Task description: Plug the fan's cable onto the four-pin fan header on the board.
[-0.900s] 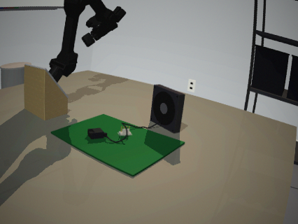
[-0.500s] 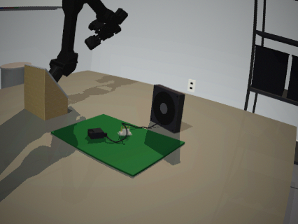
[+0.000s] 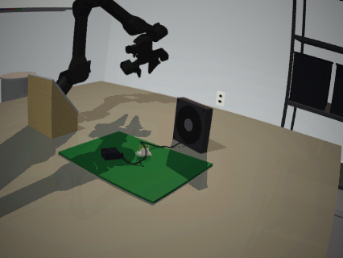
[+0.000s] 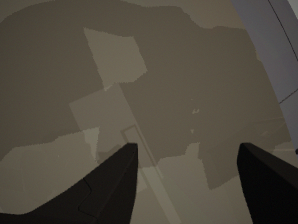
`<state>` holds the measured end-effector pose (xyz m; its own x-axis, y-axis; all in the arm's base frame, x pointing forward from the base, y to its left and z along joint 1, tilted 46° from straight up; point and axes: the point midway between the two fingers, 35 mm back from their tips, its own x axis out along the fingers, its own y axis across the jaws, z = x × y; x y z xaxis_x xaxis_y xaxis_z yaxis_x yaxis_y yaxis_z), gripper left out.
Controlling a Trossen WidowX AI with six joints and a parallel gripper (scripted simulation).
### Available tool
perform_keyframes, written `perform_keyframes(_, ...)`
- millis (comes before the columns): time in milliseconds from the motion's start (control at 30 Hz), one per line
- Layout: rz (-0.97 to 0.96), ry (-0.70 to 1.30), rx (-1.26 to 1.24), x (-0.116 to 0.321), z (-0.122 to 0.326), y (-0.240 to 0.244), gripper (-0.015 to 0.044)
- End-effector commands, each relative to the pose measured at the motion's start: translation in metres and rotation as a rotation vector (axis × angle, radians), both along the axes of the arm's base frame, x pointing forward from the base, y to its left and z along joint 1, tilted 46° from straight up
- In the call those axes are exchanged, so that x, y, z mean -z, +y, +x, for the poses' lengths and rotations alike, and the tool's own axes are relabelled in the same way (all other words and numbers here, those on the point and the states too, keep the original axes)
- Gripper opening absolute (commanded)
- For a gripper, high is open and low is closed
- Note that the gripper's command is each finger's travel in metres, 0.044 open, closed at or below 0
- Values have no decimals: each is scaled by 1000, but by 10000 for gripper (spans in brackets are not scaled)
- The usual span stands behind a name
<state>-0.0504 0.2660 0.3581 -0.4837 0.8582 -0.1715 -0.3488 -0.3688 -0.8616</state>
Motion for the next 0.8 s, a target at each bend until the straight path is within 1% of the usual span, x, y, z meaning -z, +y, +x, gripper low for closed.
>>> perform_keyframes(0, -78, 29, 170, 10, 46, 18, 210)
perform_keyframes(200, -203, 97, 444, 31, 130, 28, 210)
perform_keyframes(400, -304, 185, 689, 52, 208, 14, 210)
perform_keyframes(533, -365, 256, 850, 68, 257, -7, 210)
perform_keyframes(767, -453, 351, 1155, 103, 327, -76, 210)
